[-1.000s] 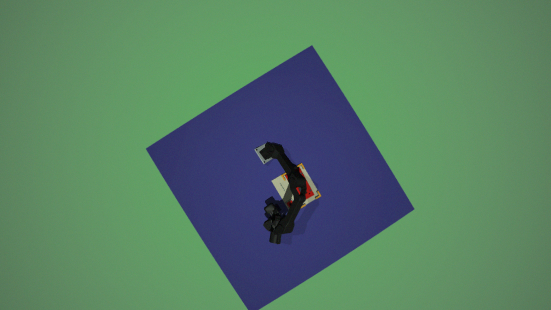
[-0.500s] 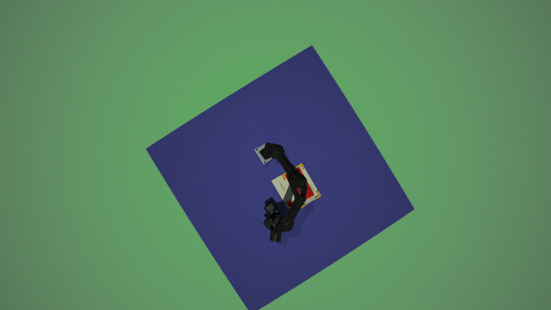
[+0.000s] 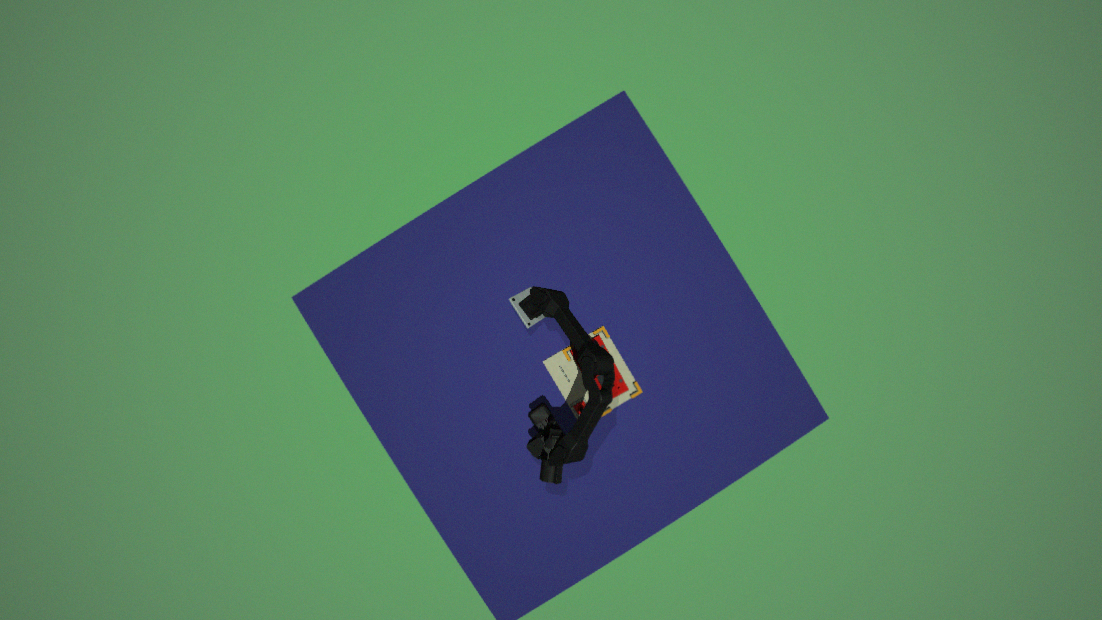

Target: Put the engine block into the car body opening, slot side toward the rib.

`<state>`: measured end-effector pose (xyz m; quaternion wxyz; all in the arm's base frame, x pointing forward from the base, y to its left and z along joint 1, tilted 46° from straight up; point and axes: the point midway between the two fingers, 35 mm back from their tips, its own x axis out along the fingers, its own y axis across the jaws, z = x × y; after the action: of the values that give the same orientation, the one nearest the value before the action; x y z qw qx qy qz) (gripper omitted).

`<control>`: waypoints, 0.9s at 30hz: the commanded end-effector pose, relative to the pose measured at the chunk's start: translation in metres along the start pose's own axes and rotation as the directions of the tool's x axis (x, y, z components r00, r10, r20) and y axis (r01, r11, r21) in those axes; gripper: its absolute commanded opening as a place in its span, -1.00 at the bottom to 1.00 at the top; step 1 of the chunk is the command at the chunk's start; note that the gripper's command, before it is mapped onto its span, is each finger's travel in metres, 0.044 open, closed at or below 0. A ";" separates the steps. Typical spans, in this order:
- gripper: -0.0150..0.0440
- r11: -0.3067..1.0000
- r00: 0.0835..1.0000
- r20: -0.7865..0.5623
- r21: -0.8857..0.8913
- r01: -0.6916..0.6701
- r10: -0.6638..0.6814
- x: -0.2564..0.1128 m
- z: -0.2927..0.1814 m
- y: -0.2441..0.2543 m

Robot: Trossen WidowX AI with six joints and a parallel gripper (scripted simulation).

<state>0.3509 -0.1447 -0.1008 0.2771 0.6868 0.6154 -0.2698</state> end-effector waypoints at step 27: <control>-0.49 1.000 1.000 0.016 0.011 -0.025 0.025 -0.075 0.004 0.003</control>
<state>0.3473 -0.1905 -0.0571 0.2793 0.6941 0.6049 -0.2725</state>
